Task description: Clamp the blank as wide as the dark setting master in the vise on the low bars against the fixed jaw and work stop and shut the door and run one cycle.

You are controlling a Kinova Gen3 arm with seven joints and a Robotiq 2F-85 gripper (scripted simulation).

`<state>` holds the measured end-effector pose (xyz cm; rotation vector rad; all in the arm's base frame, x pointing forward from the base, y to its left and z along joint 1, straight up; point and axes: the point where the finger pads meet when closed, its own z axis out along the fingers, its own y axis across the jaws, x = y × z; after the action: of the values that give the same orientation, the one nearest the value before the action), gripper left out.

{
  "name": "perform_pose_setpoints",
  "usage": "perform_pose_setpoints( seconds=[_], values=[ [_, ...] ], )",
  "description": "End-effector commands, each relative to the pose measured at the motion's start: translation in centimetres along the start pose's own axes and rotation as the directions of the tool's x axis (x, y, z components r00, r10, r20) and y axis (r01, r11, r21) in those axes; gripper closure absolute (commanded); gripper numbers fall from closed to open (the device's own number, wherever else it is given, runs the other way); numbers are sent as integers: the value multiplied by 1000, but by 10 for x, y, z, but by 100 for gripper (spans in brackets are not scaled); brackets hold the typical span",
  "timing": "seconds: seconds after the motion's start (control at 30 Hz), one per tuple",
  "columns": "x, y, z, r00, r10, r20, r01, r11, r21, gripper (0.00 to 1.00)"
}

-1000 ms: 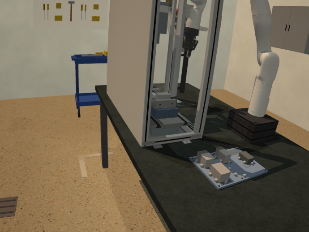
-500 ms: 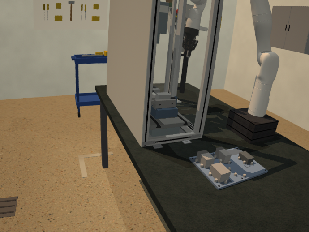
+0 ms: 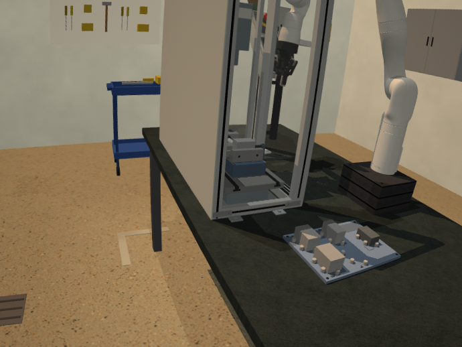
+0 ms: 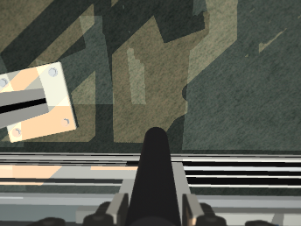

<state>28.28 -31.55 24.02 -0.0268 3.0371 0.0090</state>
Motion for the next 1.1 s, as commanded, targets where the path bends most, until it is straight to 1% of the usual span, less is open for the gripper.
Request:
perform_pose_setpoints(
  seconds=[0.0,0.3,0.47,0.87,1.03,1.07],
  values=[
    [0,2,-1,1000,0,1,0,1000,1,61],
    [0,2,-1,1000,0,1,0,1000,1,61],
    [0,42,-1,1000,0,1,0,1000,1,61],
    [0,42,-1,1000,0,1,0,1000,1,61],
    [0,82,-1,1000,0,1,0,1000,1,61],
    [0,82,-1,1000,0,1,0,1000,1,61]
  ],
)
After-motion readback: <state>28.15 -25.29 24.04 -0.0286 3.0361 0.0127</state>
